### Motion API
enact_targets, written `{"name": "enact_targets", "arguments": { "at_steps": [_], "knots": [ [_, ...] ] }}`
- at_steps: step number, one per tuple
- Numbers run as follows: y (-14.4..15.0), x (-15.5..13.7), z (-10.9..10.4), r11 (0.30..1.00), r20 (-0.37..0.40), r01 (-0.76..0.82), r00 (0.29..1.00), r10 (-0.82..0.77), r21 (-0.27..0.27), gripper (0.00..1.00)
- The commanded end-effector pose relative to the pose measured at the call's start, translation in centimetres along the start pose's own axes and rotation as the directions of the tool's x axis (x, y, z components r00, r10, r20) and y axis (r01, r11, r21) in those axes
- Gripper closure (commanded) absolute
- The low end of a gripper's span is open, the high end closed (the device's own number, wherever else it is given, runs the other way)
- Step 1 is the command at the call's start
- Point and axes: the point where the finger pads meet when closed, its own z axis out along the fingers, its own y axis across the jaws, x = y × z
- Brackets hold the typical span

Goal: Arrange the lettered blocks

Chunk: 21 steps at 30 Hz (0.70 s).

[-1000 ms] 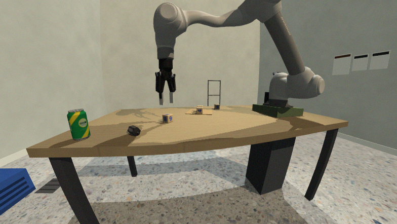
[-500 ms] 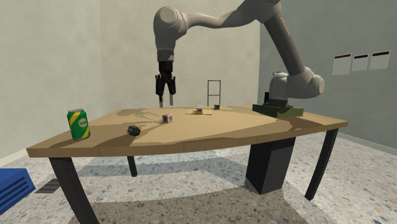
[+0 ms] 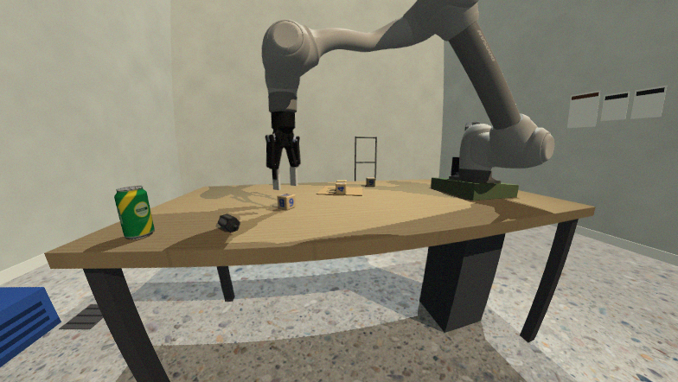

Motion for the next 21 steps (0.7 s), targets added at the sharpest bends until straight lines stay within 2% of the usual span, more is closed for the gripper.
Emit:
{"name": "enact_targets", "arguments": {
  "at_steps": [1, 21],
  "knots": [
    [0.05, -0.03, 0.34, 1.0, 0.001, 0.0, 1.0, 0.0, -0.002, 0.45],
    [0.06, -0.04, 1.28, 1.0, 0.001, 0.0, 1.0, 0.0, -0.002, 0.45]
  ]
}}
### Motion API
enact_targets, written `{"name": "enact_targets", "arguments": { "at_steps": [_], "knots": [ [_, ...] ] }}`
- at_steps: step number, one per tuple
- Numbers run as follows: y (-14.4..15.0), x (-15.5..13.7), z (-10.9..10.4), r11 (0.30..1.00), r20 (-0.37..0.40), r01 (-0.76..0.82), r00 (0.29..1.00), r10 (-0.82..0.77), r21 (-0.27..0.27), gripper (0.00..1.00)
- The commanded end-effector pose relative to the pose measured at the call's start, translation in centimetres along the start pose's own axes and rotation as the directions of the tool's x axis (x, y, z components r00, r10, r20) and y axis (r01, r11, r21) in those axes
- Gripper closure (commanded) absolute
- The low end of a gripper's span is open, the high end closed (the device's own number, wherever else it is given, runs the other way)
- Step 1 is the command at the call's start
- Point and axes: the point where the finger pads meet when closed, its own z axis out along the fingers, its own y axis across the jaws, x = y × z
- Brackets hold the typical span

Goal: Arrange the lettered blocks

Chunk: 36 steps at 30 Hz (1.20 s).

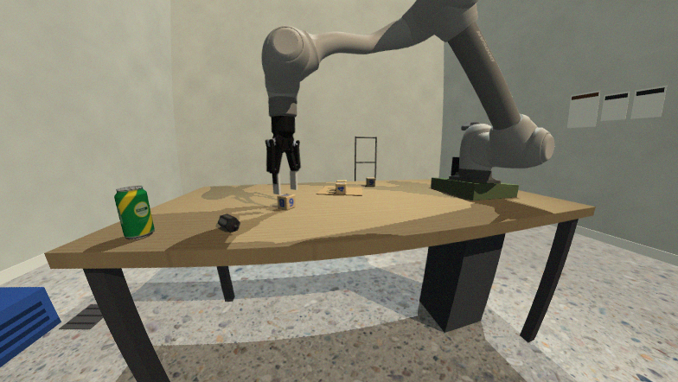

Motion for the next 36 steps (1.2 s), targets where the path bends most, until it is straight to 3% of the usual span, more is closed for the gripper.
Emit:
{"name": "enact_targets", "arguments": {
  "at_steps": [1, 36],
  "knots": [
    [0.04, -0.03, -0.12, 1.0, 0.001, 0.0, 1.0, 0.0, -0.002, 0.45],
    [0.09, -0.07, 0.2, 1.0, 0.001, 0.0, 1.0, 0.0, -0.002, 0.45]
  ]
}}
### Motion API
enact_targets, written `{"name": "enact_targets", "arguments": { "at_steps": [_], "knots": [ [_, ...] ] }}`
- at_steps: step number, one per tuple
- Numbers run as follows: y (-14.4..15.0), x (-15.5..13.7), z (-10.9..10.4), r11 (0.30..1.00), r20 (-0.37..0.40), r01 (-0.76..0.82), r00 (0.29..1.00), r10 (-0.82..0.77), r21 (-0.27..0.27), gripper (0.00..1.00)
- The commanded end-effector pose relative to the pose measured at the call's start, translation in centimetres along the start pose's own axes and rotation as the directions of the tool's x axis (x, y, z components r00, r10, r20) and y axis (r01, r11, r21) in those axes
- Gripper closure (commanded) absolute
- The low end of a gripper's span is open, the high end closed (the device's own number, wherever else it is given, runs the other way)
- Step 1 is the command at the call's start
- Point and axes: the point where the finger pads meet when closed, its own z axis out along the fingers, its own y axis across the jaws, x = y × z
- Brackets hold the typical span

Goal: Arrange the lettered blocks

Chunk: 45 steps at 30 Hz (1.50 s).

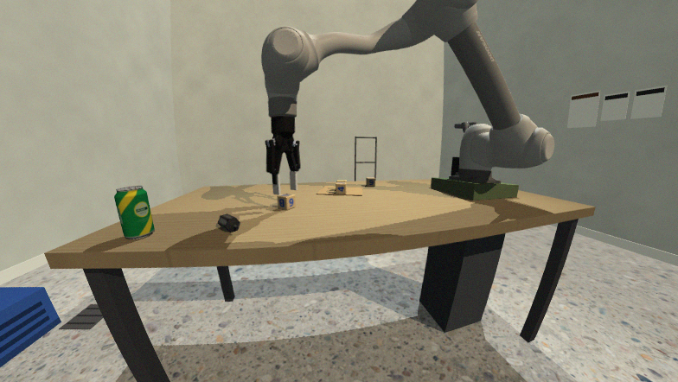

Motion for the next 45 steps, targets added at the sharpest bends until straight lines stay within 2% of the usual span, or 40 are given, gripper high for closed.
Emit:
{"name": "enact_targets", "arguments": {
  "at_steps": [1, 5, 20, 40, 41, 45],
  "knots": [
    [0.0, 0.0, 0.2, 1.0, 0.001, 0.0, 1.0, 0.0, -0.001, 0.45],
    [0.0, 0.0, 0.7, 1.0, 0.001, 0.0, 1.0, 0.0, -0.001, 0.45],
    [0.0, 0.0, 4.7, 1.0, 0.001, 0.0, 1.0, 0.0, -0.001, 0.45],
    [0.0, 0.0, 5.0, 1.0, 0.001, 0.0, 1.0, 0.0, -0.001, 0.45],
    [0.0, 0.0, 5.0, 1.0, 0.001, 0.0, 1.0, 0.0, -0.001, 0.56],
    [0.0, 0.0, 5.0, 1.0, 0.001, 0.0, 1.0, 0.0, -0.001, 0.56]
  ]
}}
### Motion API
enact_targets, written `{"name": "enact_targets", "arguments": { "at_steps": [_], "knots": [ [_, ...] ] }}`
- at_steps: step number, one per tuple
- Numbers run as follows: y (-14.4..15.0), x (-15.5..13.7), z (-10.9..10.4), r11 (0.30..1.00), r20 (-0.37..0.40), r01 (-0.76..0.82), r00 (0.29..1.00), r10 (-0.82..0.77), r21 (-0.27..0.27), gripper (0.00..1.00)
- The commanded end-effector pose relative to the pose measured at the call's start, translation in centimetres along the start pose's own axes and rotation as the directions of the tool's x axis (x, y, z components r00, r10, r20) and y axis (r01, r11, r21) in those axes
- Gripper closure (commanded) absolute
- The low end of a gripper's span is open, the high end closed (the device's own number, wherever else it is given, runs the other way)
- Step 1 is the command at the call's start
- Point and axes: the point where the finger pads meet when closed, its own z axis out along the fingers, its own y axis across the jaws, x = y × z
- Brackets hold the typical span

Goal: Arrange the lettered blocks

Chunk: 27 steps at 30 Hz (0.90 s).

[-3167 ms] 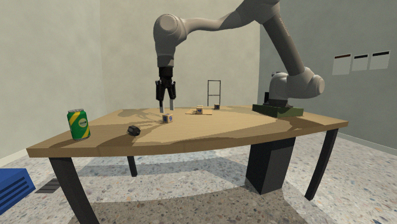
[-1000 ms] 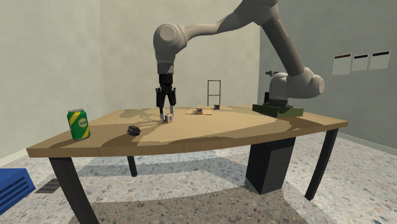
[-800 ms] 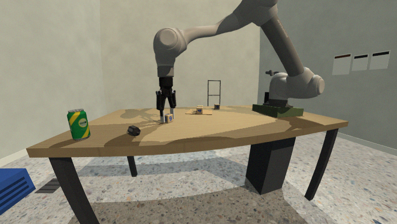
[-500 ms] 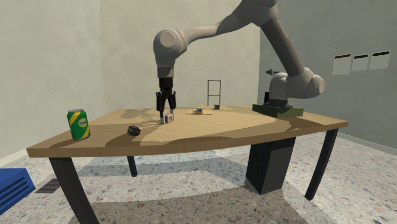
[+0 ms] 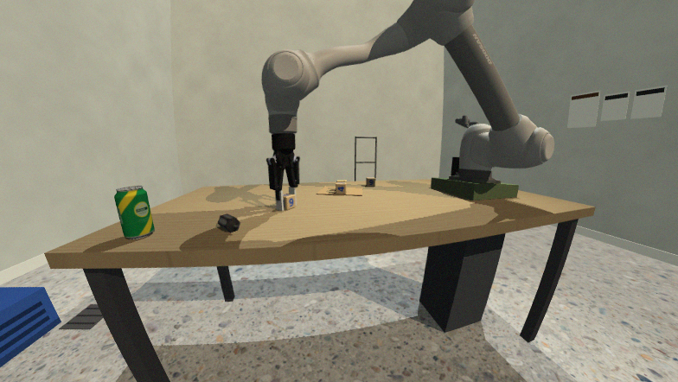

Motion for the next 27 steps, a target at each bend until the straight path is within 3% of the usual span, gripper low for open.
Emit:
{"name": "enact_targets", "arguments": {
  "at_steps": [1, 12, 13, 27],
  "knots": [
    [0.05, -0.04, -0.14, 1.0, 0.001, 0.0, 1.0, 0.0, -0.002, 0.56],
    [0.05, -0.04, -0.14, 1.0, 0.001, 0.0, 1.0, 0.0, -0.002, 0.56],
    [0.05, -0.04, -0.14, 1.0, 0.001, 0.0, 1.0, 0.0, -0.002, 0.67],
    [0.05, -0.04, -0.14, 1.0, 0.001, 0.0, 1.0, 0.0, -0.002, 0.67]
  ]
}}
